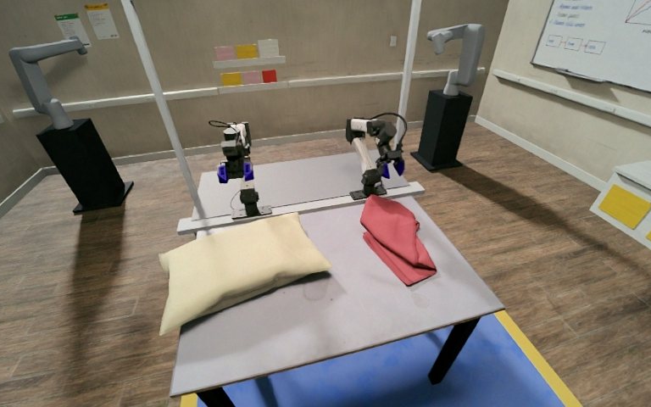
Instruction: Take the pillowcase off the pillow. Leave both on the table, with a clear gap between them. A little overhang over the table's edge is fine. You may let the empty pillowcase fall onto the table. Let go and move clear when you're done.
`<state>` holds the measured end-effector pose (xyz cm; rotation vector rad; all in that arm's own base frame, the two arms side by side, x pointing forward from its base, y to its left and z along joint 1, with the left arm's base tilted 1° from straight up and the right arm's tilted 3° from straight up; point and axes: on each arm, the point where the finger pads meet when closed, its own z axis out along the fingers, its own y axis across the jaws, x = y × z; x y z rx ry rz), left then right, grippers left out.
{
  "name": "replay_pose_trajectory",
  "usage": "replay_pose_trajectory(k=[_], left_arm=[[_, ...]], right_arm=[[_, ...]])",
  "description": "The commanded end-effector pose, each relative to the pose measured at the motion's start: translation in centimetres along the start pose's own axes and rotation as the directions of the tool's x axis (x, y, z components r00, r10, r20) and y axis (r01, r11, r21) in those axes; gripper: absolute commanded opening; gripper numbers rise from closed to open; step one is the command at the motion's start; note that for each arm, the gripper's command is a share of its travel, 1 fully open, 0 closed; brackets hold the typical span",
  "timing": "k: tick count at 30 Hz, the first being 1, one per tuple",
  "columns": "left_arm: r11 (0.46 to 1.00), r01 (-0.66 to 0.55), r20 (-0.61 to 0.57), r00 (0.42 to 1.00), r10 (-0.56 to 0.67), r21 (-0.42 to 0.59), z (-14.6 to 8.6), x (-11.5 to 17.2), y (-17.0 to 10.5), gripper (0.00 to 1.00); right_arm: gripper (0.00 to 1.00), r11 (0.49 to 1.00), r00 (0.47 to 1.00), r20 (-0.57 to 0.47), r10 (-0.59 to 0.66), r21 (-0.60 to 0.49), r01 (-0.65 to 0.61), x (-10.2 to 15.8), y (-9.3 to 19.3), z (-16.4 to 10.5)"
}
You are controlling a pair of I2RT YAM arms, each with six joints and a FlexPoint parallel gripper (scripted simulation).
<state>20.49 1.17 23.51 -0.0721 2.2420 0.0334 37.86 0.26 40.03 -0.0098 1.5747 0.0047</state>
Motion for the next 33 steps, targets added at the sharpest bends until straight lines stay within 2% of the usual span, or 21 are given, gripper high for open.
replay_pose_trajectory(k=[1,2,6,8,9,11,13,25,27,28,30,31,32,33], left_arm=[[1.000,-0.017,0.146,0.989,0.014,0.019,-0.1,-4.8,-0.5,0.60],[1.000,-0.019,0.164,0.986,0.015,0.021,0.1,-5.5,-0.6,0.60],[0.999,-0.025,0.240,0.971,0.018,0.028,0.4,-8.4,-0.8,0.60],[0.999,-0.028,0.278,0.960,0.019,0.031,0.6,-9.9,-1.0,0.60],[0.999,-0.030,0.299,0.954,0.019,0.033,0.6,-10.6,-1.0,0.60],[0.999,-0.033,0.337,0.941,0.019,0.036,0.8,-12.1,-1.2,0.60],[0.999,-0.033,0.337,0.941,0.019,0.036,0.8,-12.1,-1.2,0.60],[0.998,-0.048,0.567,0.824,0.011,0.049,1.1,-21.0,-2.1,0.60],[0.997,-0.050,0.604,0.797,0.009,0.051,1.1,-22.4,-2.3,0.60],[0.997,-0.052,0.623,0.782,0.008,0.052,1.1,-23.2,-2.3,0.60],[0.997,-0.052,0.623,0.782,0.008,0.052,1.1,-23.2,-2.3,0.60],[0.997,-0.050,0.641,0.768,0.004,0.053,1.1,-23.9,-2.4,0.60],[0.997,-0.055,0.659,0.752,0.006,0.054,1.1,-24.6,-2.6,0.60],[0.997,-0.056,0.675,0.738,0.004,0.054,1.1,-25.3,-2.6,0.60]], right_arm=[[0.60,1.000,0.999,0.040,0.010,0.019,-0.010,-1.8,-0.5,-0.5],[0.60,1.000,1.000,0.017,0.008,0.026,-0.009,-0.7,-0.8,-0.2],[0.60,1.000,1.000,0.021,0.010,0.027,-0.011,-0.8,-0.8,-0.7],[0.60,1.000,1.000,-0.030,0.010,0.019,-0.009,1.1,-0.5,0.2],[0.60,1.000,1.000,-0.028,0.011,0.021,-0.010,1.0,-0.5,0.1],[0.60,1.000,0.999,0.047,0.010,0.026,-0.012,-1.7,-0.7,-0.6],[0.60,1.000,0.999,0.047,0.010,0.026,-0.012,-1.7,-0.7,-0.6],[0.60,0.999,1.000,0.020,0.012,0.033,-0.012,-0.6,-1.0,-0.9],[0.60,0.999,1.000,0.008,0.012,0.034,-0.013,-0.3,-1.0,-0.5],[0.60,0.999,1.000,-0.021,0.013,0.034,-0.013,0.7,-1.0,-0.1],[0.60,0.999,1.000,-0.021,0.013,0.034,-0.013,0.7,-1.0,-0.1],[0.60,1.000,1.000,0.019,0.008,0.021,-0.008,-0.6,-0.5,-0.4],[0.60,1.000,1.000,0.013,0.011,0.022,-0.012,-0.2,-0.5,-0.4],[0.60,1.000,0.999,0.037,0.012,0.014,-0.012,-0.9,-0.3,-0.8]])
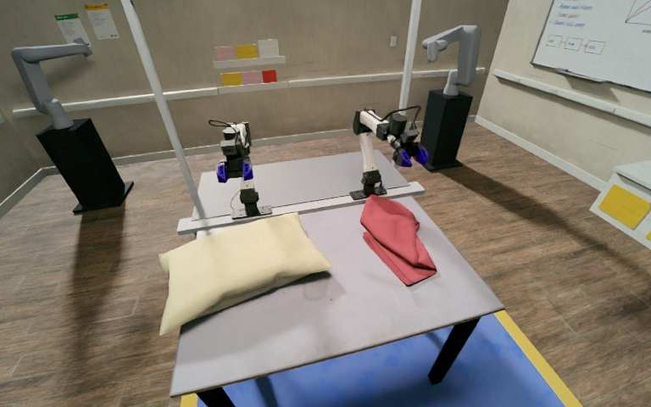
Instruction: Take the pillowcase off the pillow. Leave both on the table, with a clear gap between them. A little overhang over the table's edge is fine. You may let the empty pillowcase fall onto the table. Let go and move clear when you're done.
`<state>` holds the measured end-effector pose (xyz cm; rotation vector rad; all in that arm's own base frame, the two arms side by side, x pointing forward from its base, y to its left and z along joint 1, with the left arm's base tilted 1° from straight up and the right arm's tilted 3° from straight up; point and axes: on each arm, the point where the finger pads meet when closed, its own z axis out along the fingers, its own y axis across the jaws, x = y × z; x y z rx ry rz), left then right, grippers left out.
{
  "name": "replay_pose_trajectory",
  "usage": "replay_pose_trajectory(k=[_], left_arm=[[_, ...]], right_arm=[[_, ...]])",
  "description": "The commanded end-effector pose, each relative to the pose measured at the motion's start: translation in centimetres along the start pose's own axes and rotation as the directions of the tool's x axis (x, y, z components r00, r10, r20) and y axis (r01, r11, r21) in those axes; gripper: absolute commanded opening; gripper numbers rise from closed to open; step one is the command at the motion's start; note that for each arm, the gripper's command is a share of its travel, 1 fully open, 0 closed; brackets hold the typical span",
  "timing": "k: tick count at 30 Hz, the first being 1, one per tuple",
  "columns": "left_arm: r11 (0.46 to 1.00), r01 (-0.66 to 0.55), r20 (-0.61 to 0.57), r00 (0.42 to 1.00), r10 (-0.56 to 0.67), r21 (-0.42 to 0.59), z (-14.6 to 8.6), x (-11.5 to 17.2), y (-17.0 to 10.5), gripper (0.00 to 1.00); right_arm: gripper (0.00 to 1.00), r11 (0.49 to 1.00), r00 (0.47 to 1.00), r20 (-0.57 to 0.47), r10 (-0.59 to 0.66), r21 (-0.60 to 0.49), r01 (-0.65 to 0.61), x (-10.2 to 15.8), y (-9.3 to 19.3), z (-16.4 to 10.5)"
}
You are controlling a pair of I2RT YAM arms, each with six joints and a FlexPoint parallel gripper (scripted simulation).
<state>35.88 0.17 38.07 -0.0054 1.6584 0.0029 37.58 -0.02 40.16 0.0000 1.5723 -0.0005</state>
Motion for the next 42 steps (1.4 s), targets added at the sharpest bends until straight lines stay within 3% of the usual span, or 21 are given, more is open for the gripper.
replay_pose_trajectory(k=[1,7,14,21,42], left_arm=[[1.000,-0.012,0.168,0.986,0.009,0.018,1.2,-4.9,-0.6,0.60],[1.000,-0.003,0.126,0.992,0.002,0.009,1.6,-4.0,-0.4,0.60],[1.000,-0.003,0.158,0.987,0.001,0.014,0.8,-5.0,-0.5,0.60],[1.000,-0.002,0.114,0.994,0.002,0.002,1.2,-2.8,-0.1,0.60],[1.000,-0.002,0.118,0.993,0.002,0.002,1.0,-3.1,-0.1,0.60]], right_arm=[[0.60,1.000,0.999,0.037,0.010,0.006,-0.010,-1.0,0.0,-0.4],[0.60,1.000,0.999,0.038,0.008,0.002,-0.008,-1.2,0.1,-0.5],[0.60,1.000,0.999,0.038,0.009,0.014,-0.009,-1.2,-0.3,-0.4],[0.60,1.000,0.999,0.042,0.009,0.017,-0.010,-1.4,-0.5,-0.5],[0.60,1.000,0.999,0.043,0.009,0.023,-0.010,-1.5,-0.7,-0.4]])
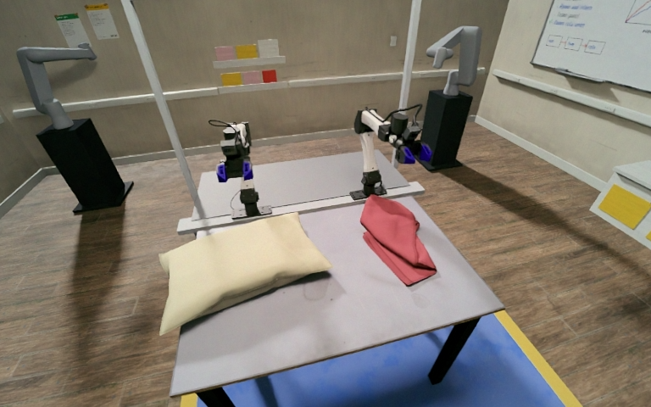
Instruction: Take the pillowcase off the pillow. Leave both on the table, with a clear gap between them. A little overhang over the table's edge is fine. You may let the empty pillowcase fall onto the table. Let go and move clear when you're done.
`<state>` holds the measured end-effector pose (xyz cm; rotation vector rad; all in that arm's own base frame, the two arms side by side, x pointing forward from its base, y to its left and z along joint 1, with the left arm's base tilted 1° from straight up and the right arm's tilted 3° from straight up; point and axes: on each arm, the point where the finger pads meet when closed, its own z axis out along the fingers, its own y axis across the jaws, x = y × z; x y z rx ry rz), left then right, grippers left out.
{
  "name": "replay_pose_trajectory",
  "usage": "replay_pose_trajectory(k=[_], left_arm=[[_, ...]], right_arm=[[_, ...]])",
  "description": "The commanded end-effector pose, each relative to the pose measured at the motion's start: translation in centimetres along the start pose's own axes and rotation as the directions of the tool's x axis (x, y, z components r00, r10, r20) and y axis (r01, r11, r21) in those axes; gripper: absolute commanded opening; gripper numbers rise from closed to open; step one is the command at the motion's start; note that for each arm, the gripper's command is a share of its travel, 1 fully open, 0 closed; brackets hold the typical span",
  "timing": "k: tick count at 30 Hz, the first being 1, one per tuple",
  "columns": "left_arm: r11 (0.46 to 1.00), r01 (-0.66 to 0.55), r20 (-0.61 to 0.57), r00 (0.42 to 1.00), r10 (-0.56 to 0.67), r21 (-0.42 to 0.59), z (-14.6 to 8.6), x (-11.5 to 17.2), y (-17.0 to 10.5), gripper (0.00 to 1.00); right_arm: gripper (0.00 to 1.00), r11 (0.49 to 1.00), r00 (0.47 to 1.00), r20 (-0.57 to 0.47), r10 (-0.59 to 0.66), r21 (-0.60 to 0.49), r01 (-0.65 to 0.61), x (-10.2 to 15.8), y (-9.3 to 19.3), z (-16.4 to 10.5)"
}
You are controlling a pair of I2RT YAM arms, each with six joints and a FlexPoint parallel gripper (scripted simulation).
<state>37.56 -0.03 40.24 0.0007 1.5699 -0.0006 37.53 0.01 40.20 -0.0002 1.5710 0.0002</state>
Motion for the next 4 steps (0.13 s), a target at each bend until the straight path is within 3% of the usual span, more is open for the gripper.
replay_pose_trajectory(k=[1,4], left_arm=[[1.000,0.000,0.030,1.000,0.000,-0.004,-0.39,-0.86,0.11,0.60],[1.000,0.000,0.030,1.000,0.000,-0.004,-0.39,-0.86,0.11,0.60]], right_arm=[[0.60,1.000,0.999,0.041,0.009,0.024,-0.010,-1.46,-0.74,-0.36],[0.60,1.000,0.999,0.041,0.009,0.024,-0.010,-1.46,-0.74,-0.36]])
